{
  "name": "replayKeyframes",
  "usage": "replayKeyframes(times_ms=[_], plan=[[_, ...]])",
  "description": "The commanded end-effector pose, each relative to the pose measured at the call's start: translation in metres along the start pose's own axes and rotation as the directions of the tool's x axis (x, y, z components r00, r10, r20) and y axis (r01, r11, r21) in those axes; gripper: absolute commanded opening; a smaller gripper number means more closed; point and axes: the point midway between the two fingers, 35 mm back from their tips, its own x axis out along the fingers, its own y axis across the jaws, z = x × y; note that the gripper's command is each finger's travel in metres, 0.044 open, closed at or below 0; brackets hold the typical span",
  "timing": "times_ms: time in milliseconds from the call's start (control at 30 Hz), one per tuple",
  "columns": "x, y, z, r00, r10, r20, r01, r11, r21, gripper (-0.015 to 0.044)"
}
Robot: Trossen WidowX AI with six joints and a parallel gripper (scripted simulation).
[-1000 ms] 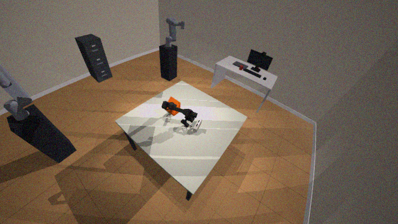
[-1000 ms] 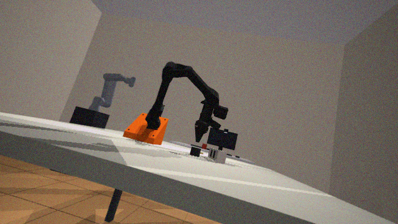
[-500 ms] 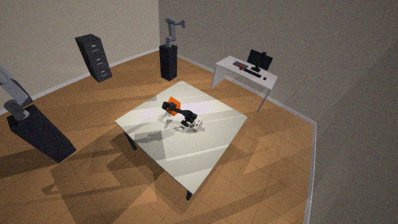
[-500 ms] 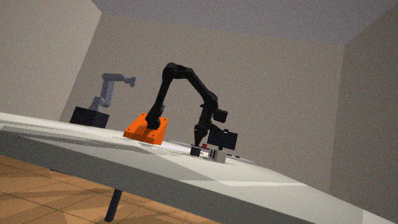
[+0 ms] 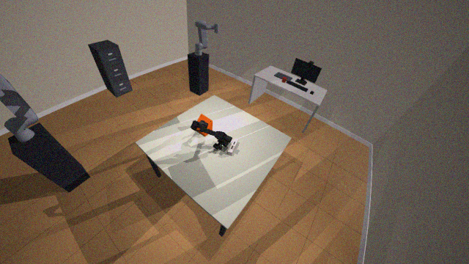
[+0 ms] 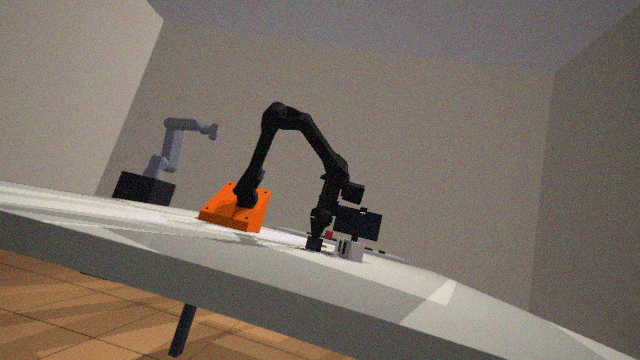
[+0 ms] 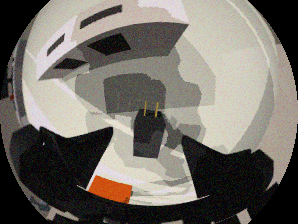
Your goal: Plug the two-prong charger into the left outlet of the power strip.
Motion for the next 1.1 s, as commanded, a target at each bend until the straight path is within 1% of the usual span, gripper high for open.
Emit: replayKeyframes(times_ms=[0,333,733,933,1033,1067], plan=[[0.009,0.001,-0.001,1.0,-0.007,-0.005,0.007,1.0,-0.01,0.044],[0.019,0.0,-0.001,1.0,-0.008,-0.005,0.008,1.0,-0.01,0.044],[0.016,0.0,0.0,1.0,-0.002,-0.003,0.002,1.0,-0.001,0.0125],[0.016,0.0,0.0,1.0,-0.002,-0.003,0.002,1.0,-0.001,0.0085],[0.011,0.0,0.0,1.0,-0.002,-0.003,0.002,1.0,-0.001,0.0006],[0.008,0.0,0.0,1.0,-0.002,-0.003,0.002,1.0,-0.002,0.0]])
